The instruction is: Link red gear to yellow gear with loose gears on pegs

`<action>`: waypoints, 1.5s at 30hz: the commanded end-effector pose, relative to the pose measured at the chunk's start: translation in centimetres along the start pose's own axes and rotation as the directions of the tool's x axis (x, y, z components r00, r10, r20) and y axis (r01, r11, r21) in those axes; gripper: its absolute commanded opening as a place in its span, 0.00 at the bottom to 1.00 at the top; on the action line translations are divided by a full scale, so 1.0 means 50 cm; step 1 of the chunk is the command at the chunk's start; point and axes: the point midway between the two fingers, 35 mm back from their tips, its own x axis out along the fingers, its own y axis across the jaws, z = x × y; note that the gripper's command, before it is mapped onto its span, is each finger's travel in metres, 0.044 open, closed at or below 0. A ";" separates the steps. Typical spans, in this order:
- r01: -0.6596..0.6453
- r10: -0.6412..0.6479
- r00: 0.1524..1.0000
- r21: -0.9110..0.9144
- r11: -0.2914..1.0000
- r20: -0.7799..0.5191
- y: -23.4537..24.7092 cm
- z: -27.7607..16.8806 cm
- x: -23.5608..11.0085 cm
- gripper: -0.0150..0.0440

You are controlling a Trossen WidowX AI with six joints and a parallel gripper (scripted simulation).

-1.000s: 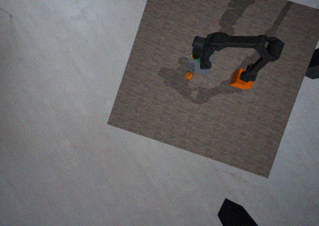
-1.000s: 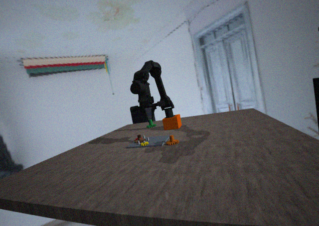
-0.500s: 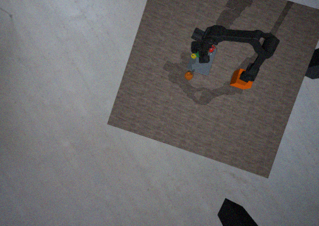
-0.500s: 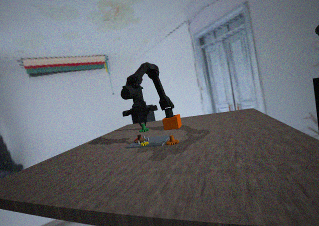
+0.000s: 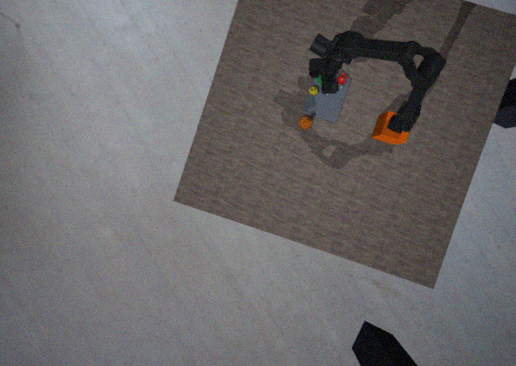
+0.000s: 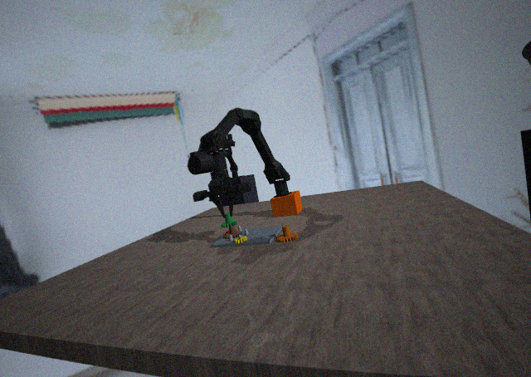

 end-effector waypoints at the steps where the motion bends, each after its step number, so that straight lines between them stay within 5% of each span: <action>1: 0.002 -0.002 1.000 -0.010 1.000 -0.002 -0.007 0.001 0.003 0.25; 21: 0.002 -0.002 1.000 -0.016 1.000 -0.002 -0.007 0.002 -0.001 0.25; 35: 0.002 -0.002 1.000 -0.176 0.984 -0.003 -0.007 0.001 0.036 0.25; 45: 0.002 -0.002 1.000 -0.074 0.997 -0.002 -0.007 0.002 0.064 0.25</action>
